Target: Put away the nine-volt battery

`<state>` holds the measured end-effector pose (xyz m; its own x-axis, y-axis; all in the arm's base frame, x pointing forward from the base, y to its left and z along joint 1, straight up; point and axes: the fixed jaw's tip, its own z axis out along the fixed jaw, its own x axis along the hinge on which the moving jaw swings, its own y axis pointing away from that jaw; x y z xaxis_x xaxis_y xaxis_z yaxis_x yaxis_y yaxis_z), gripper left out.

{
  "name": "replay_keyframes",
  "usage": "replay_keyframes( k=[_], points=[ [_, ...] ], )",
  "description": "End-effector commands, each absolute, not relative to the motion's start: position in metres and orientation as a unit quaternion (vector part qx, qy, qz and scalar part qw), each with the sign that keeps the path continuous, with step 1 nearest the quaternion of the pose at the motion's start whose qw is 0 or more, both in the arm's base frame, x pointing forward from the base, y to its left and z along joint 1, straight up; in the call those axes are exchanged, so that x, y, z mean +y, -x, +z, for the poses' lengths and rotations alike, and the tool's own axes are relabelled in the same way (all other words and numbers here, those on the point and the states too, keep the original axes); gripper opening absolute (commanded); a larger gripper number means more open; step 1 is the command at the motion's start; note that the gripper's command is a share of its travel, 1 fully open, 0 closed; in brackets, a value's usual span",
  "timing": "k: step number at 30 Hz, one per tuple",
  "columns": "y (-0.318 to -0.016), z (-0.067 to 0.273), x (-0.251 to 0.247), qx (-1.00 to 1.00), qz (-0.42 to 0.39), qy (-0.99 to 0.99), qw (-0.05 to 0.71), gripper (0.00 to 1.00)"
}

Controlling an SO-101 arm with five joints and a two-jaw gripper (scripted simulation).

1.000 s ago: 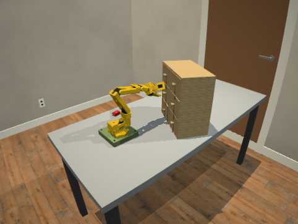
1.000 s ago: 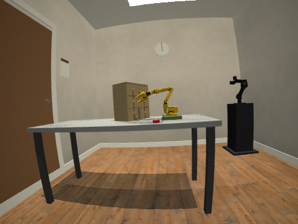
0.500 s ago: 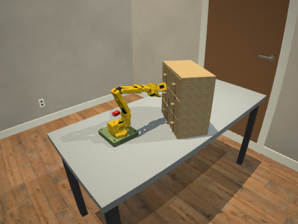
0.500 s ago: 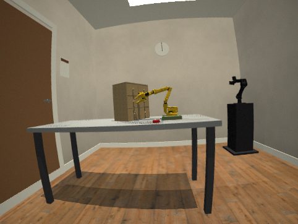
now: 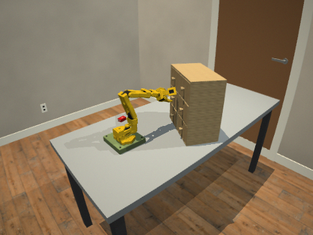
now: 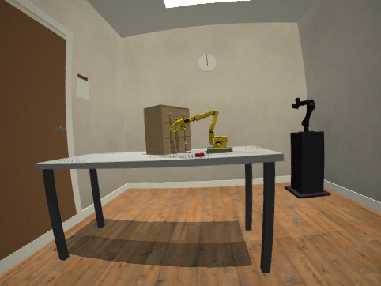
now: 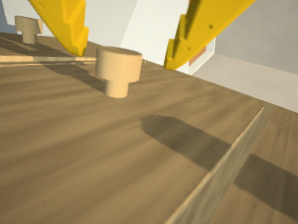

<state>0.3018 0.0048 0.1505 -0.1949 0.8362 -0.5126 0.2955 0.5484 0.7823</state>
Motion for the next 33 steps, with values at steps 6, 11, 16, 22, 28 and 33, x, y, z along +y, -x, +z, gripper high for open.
replay_keyframes(
  k=[6, 11, 16, 22, 28, 33],
  points=[
    [-0.3055, 0.1507, 0.0006, 0.718, 0.27, -0.397, 0.503, 0.21],
    [-0.3055, 0.1507, 0.0006, 0.718, 0.27, -0.397, 0.503, 0.21],
    [-0.3059, 0.1505, 0.0, 0.718, 0.27, -0.398, 0.504, 0.21],
    [-0.3068, 0.1501, -0.0012, 0.717, 0.269, -0.399, 0.504, 0.21],
    [-0.3076, 0.1497, -0.0024, 0.716, 0.268, -0.401, 0.505, 0.21],
    [-0.3078, 0.1496, -0.0028, 0.716, 0.268, -0.401, 0.505, 0.21]
  ],
)
